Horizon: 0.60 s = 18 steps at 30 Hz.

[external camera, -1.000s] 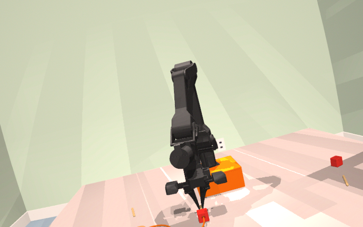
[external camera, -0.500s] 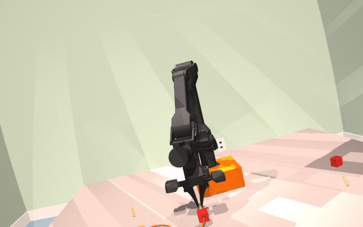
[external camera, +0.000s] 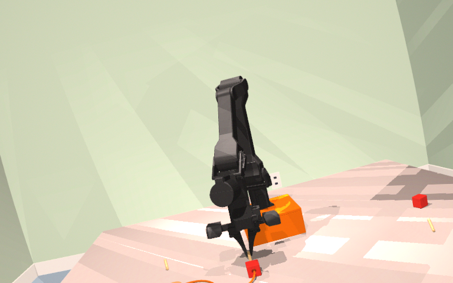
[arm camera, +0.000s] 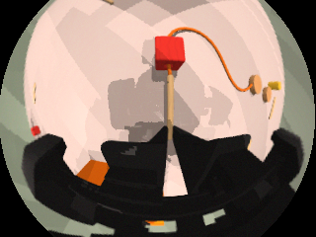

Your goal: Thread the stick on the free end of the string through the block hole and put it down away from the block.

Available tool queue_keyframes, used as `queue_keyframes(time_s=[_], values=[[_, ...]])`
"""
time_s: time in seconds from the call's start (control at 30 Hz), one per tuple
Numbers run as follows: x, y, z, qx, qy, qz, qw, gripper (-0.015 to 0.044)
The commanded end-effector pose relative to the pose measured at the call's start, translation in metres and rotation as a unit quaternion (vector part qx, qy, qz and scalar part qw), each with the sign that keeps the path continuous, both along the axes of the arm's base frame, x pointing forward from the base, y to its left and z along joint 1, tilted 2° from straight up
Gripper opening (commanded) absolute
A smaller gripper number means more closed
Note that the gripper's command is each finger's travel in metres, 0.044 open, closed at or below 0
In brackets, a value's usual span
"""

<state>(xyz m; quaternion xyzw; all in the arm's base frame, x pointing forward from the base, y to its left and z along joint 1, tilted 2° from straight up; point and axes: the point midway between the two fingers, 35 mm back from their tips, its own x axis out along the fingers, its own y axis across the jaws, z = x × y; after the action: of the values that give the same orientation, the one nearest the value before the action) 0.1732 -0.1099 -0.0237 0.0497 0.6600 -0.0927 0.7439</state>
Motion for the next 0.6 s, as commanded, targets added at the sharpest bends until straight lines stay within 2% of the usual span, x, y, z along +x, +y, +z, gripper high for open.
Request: queue_keyframes(time_s=[0.0,0.57], values=[[-0.006,0.002,-0.001,0.0,0.003,0.002,1.0,0.0],[-0.019,0.005,-0.002,-0.001,0.004,0.002,1.0,0.0]])
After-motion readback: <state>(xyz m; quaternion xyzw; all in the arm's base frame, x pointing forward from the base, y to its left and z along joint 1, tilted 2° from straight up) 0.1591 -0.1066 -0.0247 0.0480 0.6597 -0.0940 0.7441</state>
